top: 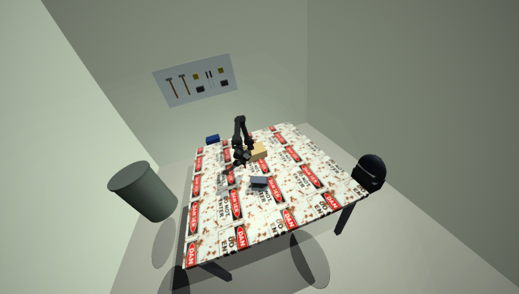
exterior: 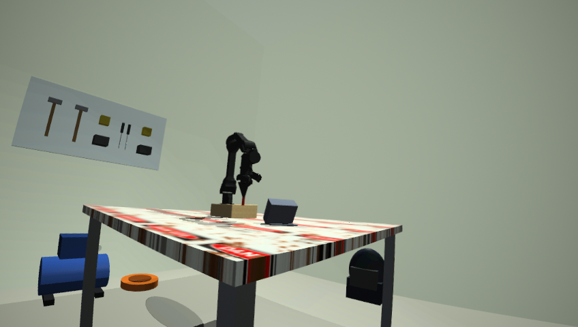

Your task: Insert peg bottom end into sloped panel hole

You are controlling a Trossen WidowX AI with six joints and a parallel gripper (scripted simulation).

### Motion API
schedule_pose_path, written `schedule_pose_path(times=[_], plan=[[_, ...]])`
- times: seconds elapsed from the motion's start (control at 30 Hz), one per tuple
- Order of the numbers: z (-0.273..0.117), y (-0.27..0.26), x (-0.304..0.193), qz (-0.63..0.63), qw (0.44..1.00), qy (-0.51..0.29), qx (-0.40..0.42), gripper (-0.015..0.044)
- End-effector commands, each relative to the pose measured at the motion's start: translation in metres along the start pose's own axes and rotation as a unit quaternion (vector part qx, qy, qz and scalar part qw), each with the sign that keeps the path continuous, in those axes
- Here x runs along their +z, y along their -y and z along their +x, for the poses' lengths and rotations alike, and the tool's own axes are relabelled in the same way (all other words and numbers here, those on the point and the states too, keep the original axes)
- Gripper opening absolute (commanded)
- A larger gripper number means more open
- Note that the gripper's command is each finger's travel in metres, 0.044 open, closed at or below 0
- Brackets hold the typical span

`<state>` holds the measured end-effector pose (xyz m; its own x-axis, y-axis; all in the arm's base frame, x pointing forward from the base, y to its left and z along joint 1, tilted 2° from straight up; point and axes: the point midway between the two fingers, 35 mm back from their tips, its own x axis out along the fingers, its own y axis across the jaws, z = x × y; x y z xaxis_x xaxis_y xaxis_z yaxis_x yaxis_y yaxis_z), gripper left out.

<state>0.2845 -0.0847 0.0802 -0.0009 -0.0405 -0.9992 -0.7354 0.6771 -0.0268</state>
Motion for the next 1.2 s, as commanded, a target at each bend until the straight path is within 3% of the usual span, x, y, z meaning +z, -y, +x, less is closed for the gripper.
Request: schedule_pose_path(times=[0.0, 1.17], plan=[[-0.005, 0.0, 0.001, -0.004, 1.0, 0.002, 0.0, 0.0], [0.008, -0.006, 0.032, -0.211, 0.972, -0.036, -0.098, 0.0]])
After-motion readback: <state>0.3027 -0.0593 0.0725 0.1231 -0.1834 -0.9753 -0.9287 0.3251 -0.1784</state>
